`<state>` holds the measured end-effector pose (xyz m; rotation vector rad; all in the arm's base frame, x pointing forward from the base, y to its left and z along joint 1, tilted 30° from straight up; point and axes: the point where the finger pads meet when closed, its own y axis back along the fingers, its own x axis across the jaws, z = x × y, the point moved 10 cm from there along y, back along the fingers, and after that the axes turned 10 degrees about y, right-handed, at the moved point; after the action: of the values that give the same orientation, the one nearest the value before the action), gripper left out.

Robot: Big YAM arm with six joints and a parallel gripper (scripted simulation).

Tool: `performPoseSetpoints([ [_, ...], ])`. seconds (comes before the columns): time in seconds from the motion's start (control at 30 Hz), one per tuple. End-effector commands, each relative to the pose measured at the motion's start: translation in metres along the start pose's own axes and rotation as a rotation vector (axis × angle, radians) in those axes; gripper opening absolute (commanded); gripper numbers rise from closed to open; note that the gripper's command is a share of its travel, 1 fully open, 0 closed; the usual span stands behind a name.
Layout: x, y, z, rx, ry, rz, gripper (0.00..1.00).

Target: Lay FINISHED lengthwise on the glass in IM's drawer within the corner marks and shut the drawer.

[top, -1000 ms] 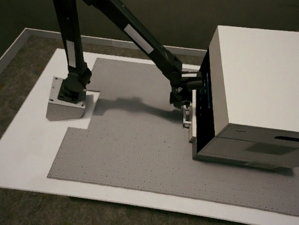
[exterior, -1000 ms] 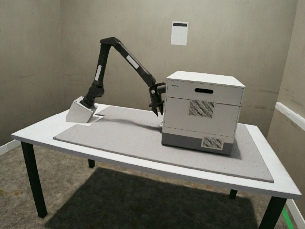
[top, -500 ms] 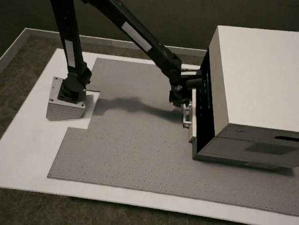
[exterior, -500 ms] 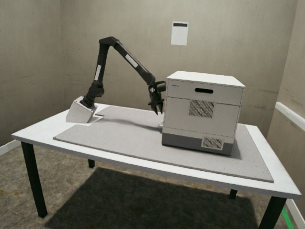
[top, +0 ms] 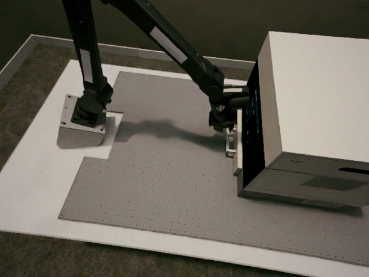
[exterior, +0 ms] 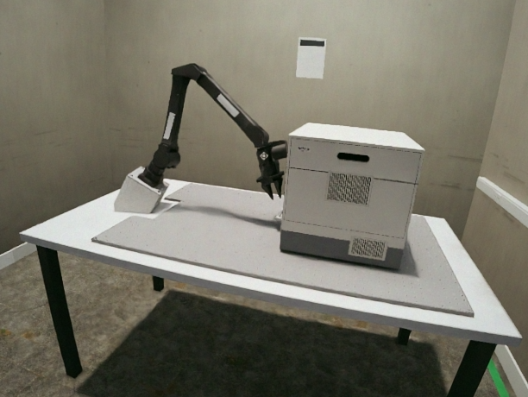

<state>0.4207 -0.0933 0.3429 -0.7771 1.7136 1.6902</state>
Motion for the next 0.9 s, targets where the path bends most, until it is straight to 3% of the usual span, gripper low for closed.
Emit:
performPoseSetpoints([
  [0.0, 0.006, -0.003, -0.004, 0.002, -0.002, 0.024, 0.31],
  [0.67, 0.006, -0.003, -0.004, 0.002, -0.002, 0.024, 0.31],
  [0.7, 0.002, 0.015, -0.004, 0.01, -0.051, -0.003, 1.0],
  [0.87, 0.01, 0.031, -0.004, 0.011, -0.183, 0.018, 1.0],
])
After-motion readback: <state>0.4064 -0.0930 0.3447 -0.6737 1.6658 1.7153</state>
